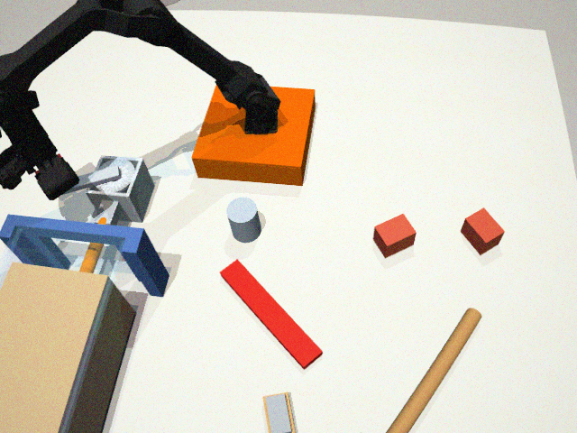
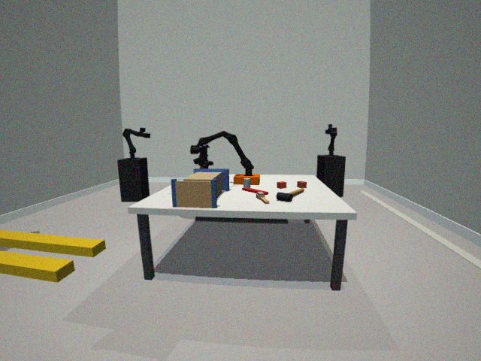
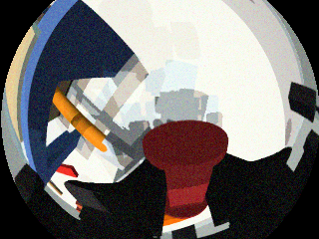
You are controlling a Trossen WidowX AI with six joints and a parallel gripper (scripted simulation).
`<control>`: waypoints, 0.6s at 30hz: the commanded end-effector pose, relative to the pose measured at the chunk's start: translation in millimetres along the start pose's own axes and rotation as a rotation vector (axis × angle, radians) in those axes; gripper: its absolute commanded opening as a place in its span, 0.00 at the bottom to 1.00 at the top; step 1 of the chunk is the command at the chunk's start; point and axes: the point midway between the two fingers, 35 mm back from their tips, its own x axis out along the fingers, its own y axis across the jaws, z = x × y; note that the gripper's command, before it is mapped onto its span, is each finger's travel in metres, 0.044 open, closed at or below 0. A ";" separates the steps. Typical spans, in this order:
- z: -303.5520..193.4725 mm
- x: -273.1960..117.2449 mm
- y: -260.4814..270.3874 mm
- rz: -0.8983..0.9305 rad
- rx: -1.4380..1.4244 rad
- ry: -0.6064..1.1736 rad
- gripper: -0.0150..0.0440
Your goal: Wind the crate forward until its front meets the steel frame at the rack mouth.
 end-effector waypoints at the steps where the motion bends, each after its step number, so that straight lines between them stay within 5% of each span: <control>1: 6.2 -1.8 29.0 0.045 -0.039 -0.010 0.25; 18: 6.6 -2.2 37.0 0.046 -0.039 -0.010 0.25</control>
